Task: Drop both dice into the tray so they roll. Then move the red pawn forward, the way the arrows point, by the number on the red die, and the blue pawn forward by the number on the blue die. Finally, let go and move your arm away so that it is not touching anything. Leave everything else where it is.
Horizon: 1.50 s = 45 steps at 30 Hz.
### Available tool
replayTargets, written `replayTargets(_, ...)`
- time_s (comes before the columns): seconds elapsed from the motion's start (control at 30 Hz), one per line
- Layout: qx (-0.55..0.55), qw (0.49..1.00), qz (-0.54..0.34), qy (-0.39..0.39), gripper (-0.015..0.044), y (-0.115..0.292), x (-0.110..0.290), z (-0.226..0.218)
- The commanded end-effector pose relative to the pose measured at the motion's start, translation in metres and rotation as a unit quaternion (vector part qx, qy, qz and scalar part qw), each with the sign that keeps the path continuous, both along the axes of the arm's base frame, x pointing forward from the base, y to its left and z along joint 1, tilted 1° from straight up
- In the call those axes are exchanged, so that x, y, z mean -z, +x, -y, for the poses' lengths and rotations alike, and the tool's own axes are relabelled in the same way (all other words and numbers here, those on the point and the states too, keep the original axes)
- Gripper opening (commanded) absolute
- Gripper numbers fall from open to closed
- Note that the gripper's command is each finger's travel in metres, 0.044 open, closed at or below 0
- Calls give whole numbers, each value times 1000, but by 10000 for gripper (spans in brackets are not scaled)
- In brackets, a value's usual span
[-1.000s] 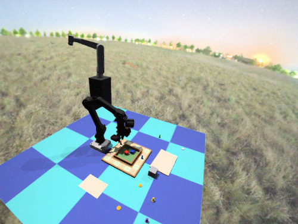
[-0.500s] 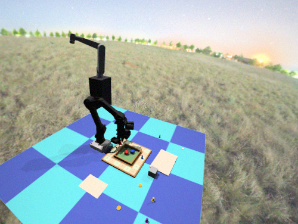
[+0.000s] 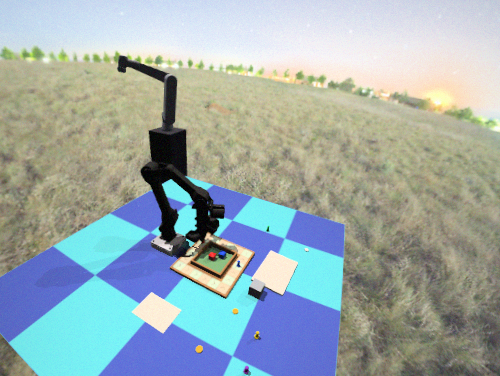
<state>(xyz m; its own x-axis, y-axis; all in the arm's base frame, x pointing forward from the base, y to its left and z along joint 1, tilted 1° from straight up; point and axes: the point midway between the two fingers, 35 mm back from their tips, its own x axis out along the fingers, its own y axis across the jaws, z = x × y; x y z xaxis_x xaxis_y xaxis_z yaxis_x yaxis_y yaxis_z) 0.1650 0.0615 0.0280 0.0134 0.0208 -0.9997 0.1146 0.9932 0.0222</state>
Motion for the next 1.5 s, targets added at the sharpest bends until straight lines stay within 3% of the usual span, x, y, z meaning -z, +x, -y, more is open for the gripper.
replayTargets(0.0,2,1000,0,1,0,0,-1,0)
replayTargets(0.9,2,1000,0,1,0,-5,-126,1)
replayTargets(1.47,2,1000,1,-1,0,6,-106,36)
